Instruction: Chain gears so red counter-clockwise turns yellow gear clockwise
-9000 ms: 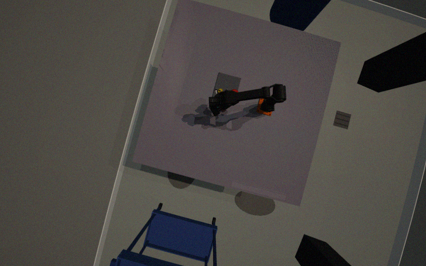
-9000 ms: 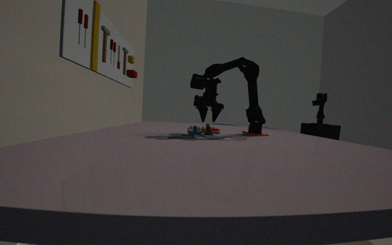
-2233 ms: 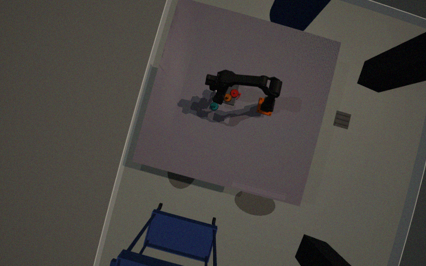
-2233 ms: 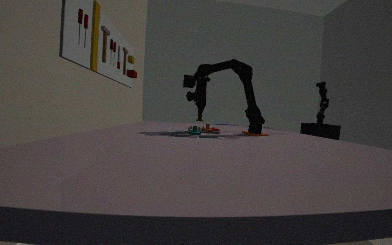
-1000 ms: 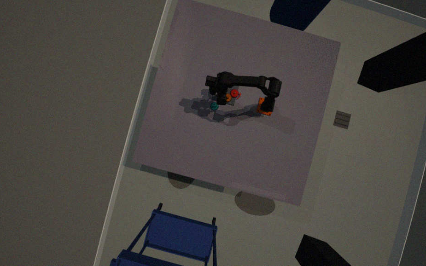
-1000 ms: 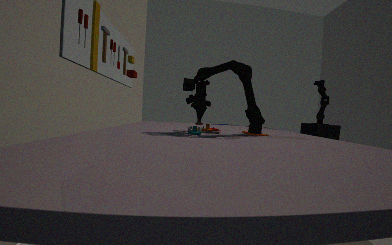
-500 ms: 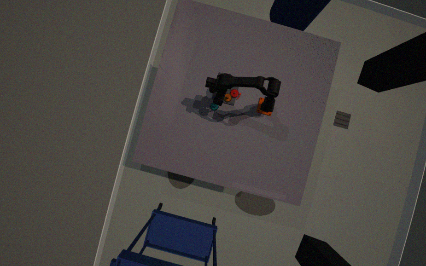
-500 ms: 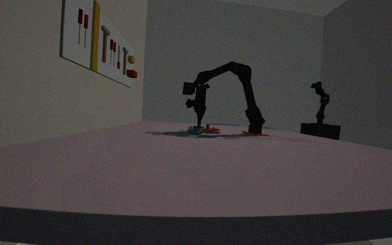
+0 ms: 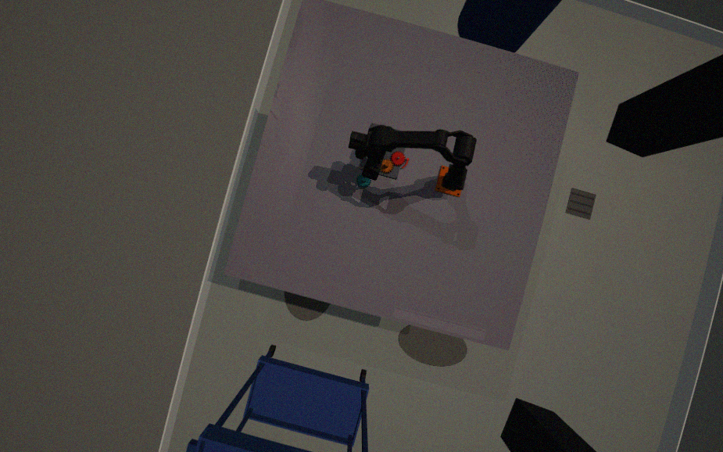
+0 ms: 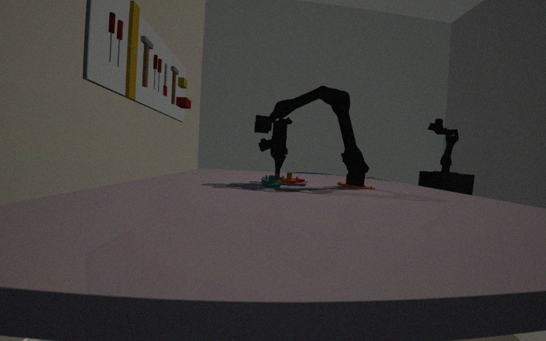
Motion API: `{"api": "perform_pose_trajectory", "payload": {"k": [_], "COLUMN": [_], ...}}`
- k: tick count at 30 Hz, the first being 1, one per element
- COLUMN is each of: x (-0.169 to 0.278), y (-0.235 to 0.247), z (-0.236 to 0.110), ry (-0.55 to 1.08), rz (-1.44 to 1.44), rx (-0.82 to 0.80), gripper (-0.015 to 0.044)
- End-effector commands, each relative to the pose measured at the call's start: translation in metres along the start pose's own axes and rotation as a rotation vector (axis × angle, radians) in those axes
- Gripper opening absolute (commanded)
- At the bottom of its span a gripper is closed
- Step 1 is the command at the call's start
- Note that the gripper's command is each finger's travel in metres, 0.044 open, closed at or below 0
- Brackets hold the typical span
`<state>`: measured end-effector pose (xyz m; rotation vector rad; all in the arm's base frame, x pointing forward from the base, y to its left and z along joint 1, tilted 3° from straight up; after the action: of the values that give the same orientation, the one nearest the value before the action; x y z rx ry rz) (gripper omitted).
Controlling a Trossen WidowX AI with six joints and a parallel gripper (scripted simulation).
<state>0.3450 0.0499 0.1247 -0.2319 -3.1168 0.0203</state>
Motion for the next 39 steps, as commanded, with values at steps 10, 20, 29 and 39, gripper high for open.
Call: {"api": "perform_pose_trajectory", "payload": {"k": [10, 20, 29, 39], "x": [0.0001, -0.0004, 0.0005, -0.0007], "y": [-0.0007, 0.0001, -0.0004, -0.0007], "z": [0.0018, 0.0029, 0.0038, 0.0053], "ry": [0.003, 0.003, 0.002, 0.002], "rz": [-0.326, -0.218, 0.027, 0.154], "rx": [0.003, 0.003, 0.004, 0.004], "gripper": [0.0000, 0.0000, 0.0000, 0.0000]}}
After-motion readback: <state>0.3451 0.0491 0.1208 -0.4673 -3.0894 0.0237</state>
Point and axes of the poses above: the point midway between the two fingers, 35 mm back from their tips, its own z axis out along the fingers, its own y axis across the jaws, x = y × z, the point moved 6 cm from there along -z, back along the fingers, and after that the axes turned 11 degrees about z, right-handed, at the moved point
